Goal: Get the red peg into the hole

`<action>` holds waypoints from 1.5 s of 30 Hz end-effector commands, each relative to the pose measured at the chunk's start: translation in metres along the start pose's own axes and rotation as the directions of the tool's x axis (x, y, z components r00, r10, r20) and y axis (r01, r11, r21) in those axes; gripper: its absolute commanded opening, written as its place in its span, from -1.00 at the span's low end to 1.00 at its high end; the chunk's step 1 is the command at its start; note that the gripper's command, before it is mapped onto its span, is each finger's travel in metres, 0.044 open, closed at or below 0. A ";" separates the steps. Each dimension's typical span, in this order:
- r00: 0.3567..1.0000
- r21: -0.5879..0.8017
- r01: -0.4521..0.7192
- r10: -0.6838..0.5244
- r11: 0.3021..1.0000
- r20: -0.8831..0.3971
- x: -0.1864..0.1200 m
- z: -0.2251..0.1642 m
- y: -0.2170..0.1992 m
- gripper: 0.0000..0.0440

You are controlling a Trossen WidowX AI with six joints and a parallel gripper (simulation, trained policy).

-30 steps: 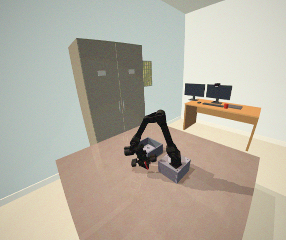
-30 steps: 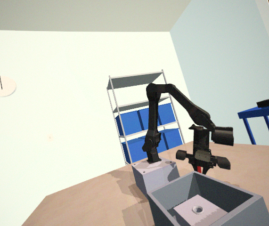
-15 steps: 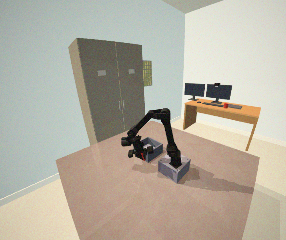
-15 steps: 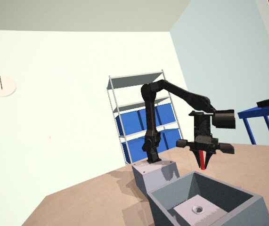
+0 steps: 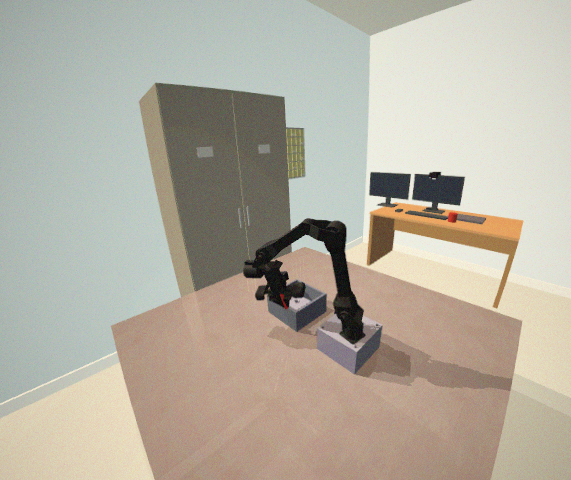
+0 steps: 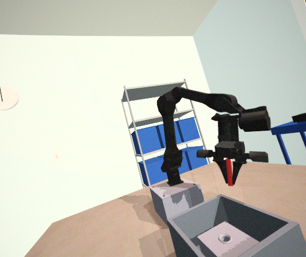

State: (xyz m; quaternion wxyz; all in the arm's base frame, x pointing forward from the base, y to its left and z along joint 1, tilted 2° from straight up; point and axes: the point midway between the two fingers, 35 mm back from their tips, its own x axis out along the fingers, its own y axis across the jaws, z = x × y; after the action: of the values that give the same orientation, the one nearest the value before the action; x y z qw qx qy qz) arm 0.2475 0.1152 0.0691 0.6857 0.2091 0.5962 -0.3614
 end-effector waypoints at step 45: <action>0.991 -0.048 -0.075 0.069 0.996 -0.119 0.096 0.140 0.003 -0.19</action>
State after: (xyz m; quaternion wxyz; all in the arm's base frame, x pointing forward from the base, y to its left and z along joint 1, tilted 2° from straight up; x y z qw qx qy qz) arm 0.3376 -0.0021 0.0069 0.6661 0.2346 0.6336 -0.3158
